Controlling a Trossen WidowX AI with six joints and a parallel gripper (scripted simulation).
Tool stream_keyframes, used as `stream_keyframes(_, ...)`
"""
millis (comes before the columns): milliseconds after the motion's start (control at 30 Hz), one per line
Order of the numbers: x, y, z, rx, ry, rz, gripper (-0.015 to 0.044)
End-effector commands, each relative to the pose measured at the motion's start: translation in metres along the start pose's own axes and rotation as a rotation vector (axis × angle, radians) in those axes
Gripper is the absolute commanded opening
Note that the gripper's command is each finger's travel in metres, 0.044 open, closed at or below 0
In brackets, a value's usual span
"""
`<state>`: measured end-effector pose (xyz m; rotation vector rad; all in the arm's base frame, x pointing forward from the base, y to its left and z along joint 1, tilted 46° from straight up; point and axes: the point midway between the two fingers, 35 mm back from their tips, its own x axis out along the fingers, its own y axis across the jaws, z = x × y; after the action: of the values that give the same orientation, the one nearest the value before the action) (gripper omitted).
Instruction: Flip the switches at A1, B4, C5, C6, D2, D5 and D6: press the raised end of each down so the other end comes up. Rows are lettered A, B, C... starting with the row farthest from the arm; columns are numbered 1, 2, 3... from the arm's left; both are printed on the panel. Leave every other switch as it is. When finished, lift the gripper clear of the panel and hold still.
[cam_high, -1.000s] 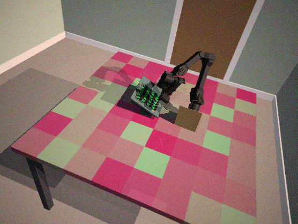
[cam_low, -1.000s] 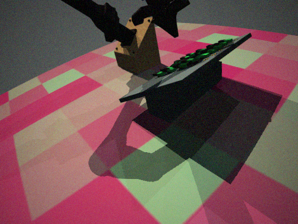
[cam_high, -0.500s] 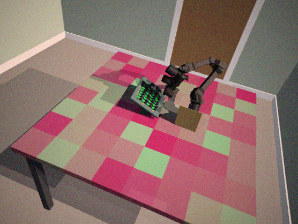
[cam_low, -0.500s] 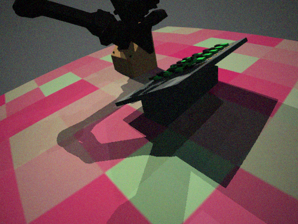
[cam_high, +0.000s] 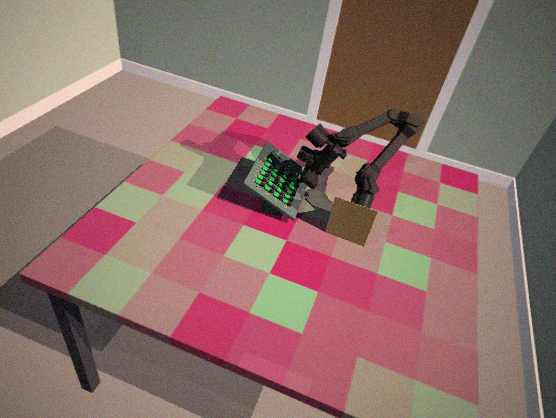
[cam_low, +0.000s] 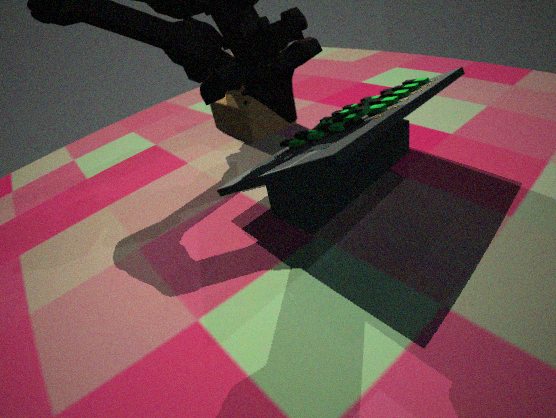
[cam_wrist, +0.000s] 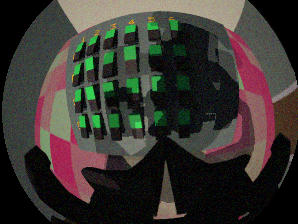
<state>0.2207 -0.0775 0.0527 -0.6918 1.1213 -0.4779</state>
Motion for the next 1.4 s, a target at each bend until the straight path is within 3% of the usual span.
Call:
stream_keyframes(0,0.005,0.002,-0.001,-0.013,0.005,0.005,0.0)
stream_keyframes(1367,0.016,0.002,-0.002,-0.013,0.005,0.005,0.0)
